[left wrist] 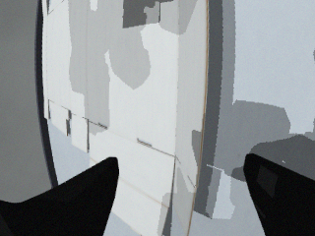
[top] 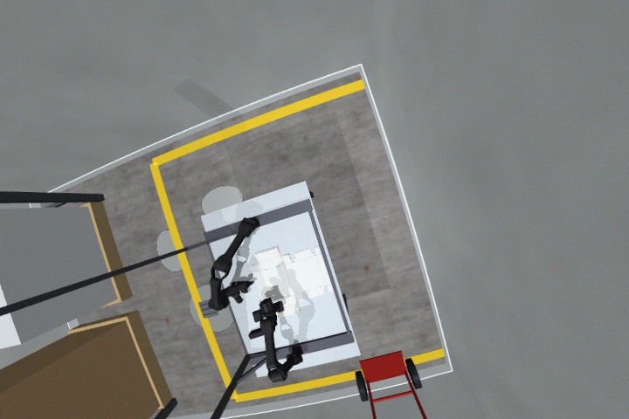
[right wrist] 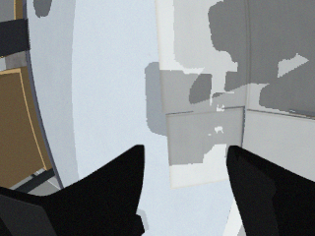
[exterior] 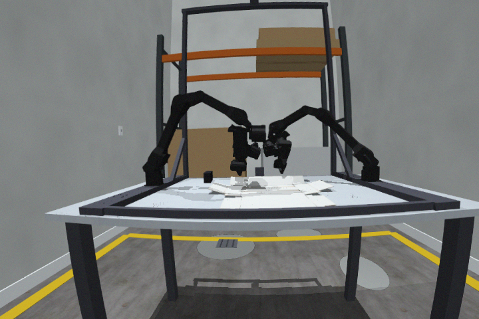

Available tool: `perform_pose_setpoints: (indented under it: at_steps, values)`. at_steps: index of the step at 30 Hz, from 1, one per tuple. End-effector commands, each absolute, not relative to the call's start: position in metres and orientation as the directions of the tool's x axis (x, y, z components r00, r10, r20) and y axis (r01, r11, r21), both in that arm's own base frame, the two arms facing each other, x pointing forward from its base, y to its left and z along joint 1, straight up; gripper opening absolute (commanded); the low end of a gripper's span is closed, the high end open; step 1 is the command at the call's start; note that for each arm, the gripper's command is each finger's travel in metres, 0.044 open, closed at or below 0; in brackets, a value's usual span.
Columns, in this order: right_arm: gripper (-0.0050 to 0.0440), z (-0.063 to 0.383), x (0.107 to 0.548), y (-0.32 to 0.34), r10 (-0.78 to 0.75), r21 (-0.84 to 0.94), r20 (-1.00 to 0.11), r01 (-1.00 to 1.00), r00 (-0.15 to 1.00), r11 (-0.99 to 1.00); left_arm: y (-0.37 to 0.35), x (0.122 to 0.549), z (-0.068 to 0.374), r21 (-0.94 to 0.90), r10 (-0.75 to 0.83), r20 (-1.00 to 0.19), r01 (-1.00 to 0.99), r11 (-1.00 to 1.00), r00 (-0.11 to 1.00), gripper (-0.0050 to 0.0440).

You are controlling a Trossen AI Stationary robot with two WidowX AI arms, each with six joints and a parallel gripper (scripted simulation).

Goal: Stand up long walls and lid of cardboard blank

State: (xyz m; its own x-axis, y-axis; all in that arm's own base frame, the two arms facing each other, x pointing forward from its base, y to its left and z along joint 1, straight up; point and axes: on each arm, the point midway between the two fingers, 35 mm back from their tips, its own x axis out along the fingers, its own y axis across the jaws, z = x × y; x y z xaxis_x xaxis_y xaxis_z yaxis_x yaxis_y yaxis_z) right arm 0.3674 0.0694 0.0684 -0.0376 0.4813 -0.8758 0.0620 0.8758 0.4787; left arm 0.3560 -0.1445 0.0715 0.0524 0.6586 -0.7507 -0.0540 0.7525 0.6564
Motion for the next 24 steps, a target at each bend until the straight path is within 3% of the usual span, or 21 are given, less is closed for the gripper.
perform_pose_setpoints:
  at_steps: [1,4,13,17,24]
  values:
    - [0.0203,0.076,0.374,0.066,0.472,0.465,-0.882,0.154,-0.008,0.872,-0.147,0.360,0.081,0.645,0.649,-0.757,-0.074,0.761,0.076,0.0276]
    - [0.0203,0.072,0.382,0.061,0.461,0.429,-0.887,0.365,0.000,0.826,-0.147,0.360,0.081,0.645,0.649,-0.757,-0.074,0.761,0.076,0.0204]
    - [0.0203,0.065,0.394,0.051,0.442,0.307,-0.897,0.737,0.013,0.602,-0.147,0.360,0.081,0.645,0.649,-0.757,-0.074,0.761,0.076,0.0000]
    - [0.0203,0.063,0.397,0.049,0.437,0.273,-0.899,0.801,0.016,0.532,-0.147,0.360,0.081,0.645,0.649,-0.757,-0.074,0.761,0.076,0.0000]
    - [0.0203,0.057,0.407,0.040,0.420,0.119,-0.907,0.974,0.027,0.192,-0.147,0.360,0.081,0.645,0.649,-0.757,-0.074,0.761,0.076,0.0000]
